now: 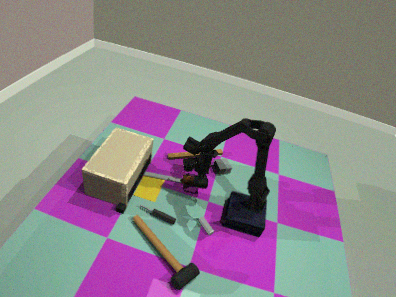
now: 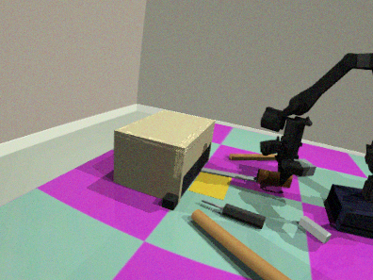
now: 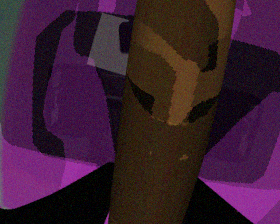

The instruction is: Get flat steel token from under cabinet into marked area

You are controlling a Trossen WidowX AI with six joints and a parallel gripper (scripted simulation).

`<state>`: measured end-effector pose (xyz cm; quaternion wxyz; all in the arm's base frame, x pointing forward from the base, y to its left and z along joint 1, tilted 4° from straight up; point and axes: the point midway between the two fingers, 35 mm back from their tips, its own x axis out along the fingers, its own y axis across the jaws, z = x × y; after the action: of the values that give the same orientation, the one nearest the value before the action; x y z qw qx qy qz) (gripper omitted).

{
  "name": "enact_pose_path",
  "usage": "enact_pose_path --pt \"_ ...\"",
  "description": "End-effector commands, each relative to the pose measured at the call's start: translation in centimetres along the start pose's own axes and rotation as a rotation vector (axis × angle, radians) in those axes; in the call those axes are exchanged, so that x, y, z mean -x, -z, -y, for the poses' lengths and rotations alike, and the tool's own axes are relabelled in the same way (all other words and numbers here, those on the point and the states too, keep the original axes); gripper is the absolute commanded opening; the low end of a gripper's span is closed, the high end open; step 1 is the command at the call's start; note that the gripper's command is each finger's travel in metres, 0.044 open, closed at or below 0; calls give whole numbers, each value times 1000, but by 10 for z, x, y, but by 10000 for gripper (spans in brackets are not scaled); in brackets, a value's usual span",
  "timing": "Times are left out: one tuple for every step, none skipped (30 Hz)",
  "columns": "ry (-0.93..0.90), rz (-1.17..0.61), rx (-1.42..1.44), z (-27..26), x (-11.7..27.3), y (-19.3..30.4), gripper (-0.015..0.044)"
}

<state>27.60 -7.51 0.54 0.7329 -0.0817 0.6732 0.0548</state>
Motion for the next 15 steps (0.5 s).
enact_pose_path --pt "3 1 -4 0 0 -7 0" --pt "3 1 -4 0 0 -8 0" --pt "3 1 -4 0 0 -10 0" --pt "3 1 -4 1 0 -11 0" --pt "3 1 -4 1 0 -12 0" --pt "3 1 -4 1 0 -13 0" --pt "3 1 -4 1 0 -15 0" --pt "3 1 -4 1 1 -16 0" --pt "3 1 -4 1 1 -17 0" --pt "3 1 -4 1 1 -18 0" --pt "3 2 -4 1 1 -19 0" --pt "3 2 -4 1 1 -21 0" --pt "3 2 -4 1 1 -22 0" --pt "3 2 -4 1 1 -23 0" --pt "3 2 -4 1 1 -24 0"
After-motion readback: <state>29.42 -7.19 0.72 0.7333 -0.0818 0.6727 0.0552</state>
